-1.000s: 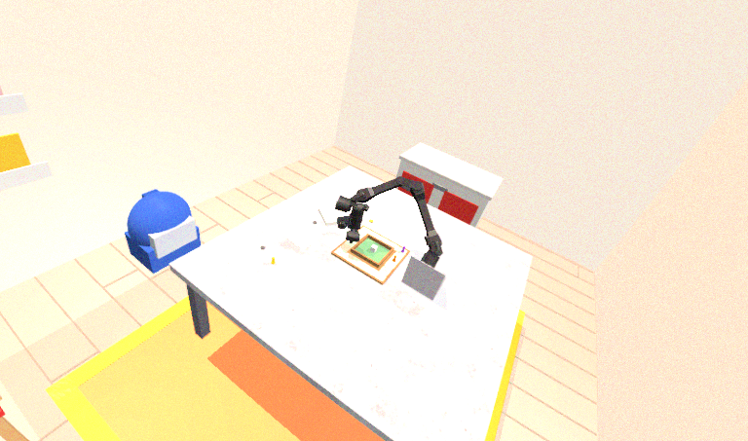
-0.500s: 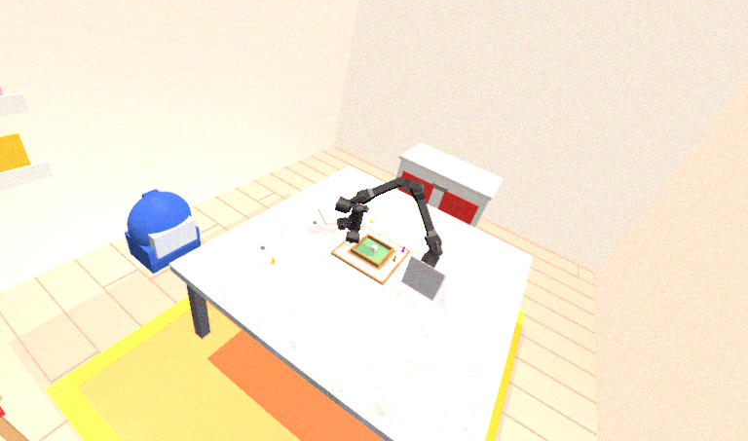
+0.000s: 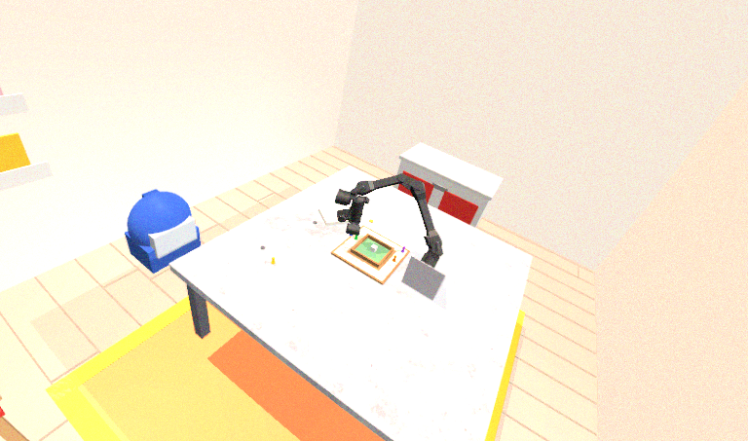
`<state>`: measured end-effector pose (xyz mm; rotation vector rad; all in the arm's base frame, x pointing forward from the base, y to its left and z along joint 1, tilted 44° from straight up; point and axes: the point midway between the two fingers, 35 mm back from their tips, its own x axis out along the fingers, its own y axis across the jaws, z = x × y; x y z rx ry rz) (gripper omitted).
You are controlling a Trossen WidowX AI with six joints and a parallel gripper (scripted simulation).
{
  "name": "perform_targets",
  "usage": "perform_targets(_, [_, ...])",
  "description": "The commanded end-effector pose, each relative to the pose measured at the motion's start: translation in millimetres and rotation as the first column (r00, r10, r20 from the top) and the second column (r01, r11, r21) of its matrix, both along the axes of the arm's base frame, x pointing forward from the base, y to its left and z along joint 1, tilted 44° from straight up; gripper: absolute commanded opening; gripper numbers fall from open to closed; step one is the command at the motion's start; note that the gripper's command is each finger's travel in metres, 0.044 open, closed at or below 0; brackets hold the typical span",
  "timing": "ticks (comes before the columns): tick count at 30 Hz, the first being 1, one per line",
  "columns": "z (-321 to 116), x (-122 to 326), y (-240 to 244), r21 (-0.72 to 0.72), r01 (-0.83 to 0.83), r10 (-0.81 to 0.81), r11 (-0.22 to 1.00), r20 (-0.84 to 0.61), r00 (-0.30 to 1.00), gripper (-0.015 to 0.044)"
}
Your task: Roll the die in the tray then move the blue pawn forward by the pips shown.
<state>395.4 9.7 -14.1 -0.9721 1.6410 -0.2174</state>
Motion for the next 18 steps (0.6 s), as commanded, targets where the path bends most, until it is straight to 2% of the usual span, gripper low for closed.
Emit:
perform_targets(1, [16.1, 1.4, 18.3, 0.006, -0.003, 0.003, 1.0, 0.005, 1.0, 0.0])
perform_targets(11, [58.7, -4.0, 56.7, 0.003, -0.001, 0.001, 1.0, 0.002, 1.0, 0.0])
perform_targets(14, [58.3, -4.4, 57.5, 0.003, -0.001, 0.001, 1.0, 0.002, 1.0, 0.0])
perform_targets(18, [36.1, -9.9, 61.9, 0.004, -0.001, 0.001, 1.0, 0.002, 1.0, 0.0])
